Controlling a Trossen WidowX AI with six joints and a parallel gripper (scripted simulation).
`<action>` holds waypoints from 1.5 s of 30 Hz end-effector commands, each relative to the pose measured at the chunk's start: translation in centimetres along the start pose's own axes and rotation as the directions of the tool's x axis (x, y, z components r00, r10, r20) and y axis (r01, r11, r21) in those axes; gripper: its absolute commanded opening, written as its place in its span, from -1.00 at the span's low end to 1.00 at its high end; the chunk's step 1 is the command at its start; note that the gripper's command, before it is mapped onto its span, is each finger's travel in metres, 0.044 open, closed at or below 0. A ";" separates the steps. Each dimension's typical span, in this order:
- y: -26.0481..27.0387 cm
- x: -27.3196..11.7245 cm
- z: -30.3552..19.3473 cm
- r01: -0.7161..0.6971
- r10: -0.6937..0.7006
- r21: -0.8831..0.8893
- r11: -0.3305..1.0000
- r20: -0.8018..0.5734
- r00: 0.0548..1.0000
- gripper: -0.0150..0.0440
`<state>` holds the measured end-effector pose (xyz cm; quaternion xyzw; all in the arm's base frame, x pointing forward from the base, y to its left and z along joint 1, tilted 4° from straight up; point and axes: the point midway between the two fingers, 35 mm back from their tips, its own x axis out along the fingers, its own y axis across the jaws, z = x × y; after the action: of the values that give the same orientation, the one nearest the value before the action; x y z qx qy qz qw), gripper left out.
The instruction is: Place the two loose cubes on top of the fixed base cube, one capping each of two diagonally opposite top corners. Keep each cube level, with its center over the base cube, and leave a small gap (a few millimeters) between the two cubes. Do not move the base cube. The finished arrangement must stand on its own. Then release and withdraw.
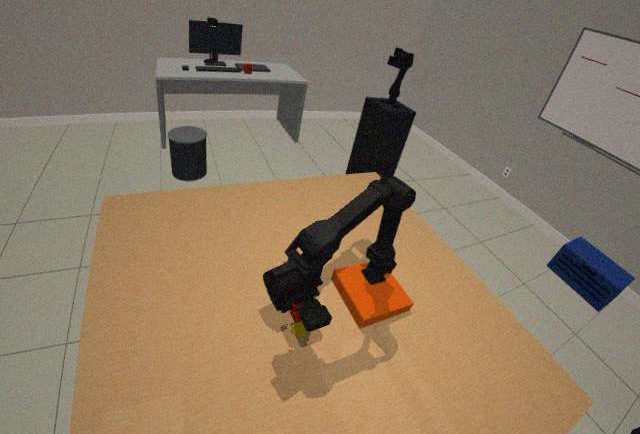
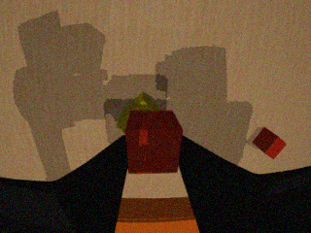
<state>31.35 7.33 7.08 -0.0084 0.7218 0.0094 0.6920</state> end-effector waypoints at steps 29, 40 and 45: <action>0.7 2.7 0.6 -0.004 0.005 -0.053 0.999 0.006 1.000 -0.14; 0.7 2.7 0.6 -0.004 0.005 -0.052 0.999 0.006 1.000 -0.14; 0.7 2.8 0.6 -0.004 0.005 -0.050 0.999 0.006 1.000 -0.14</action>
<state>31.88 7.97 4.40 -0.0236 0.7178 0.0265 0.6953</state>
